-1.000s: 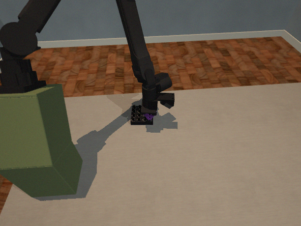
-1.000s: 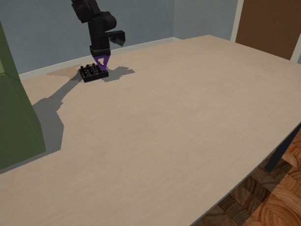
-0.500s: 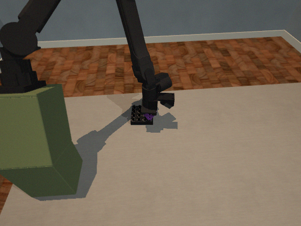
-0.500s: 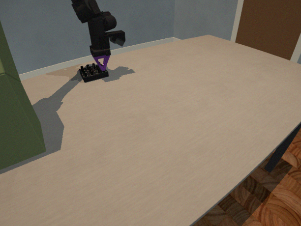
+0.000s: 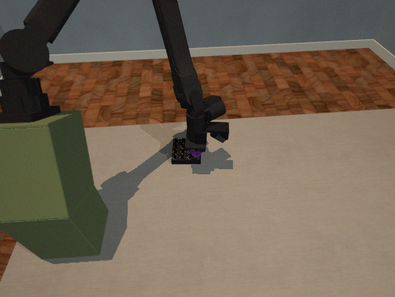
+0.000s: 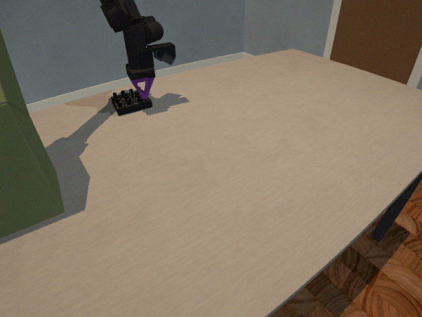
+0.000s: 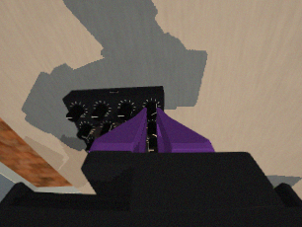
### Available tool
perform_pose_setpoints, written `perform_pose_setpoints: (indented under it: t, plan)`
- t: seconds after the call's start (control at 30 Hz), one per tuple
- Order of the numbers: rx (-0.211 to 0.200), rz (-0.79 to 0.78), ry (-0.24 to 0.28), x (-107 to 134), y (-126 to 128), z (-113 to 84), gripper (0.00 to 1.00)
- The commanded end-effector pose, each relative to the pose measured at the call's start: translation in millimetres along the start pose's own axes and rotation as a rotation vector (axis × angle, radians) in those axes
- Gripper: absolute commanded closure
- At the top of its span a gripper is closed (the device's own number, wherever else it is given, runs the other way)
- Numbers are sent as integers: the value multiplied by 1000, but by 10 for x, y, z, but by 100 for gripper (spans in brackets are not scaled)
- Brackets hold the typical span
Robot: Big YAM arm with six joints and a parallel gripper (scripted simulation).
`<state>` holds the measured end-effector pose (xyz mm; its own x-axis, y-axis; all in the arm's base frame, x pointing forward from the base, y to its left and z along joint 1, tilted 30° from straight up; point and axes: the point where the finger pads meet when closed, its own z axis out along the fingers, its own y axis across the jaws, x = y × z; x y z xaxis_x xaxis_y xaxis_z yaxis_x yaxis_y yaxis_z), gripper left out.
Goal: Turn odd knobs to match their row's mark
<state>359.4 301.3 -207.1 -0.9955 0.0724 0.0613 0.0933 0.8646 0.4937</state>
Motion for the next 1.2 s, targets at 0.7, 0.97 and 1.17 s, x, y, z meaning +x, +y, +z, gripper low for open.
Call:
perform_pose_setpoints:
  t: [0.7, 0.97, 1.17]
  plan:
    - [-12, -225, -18, -56, 78, -35, 92]
    - [-11, -338, -18, -56, 79, -35, 92]
    - [-11, -471, -19, -56, 81, -35, 92]
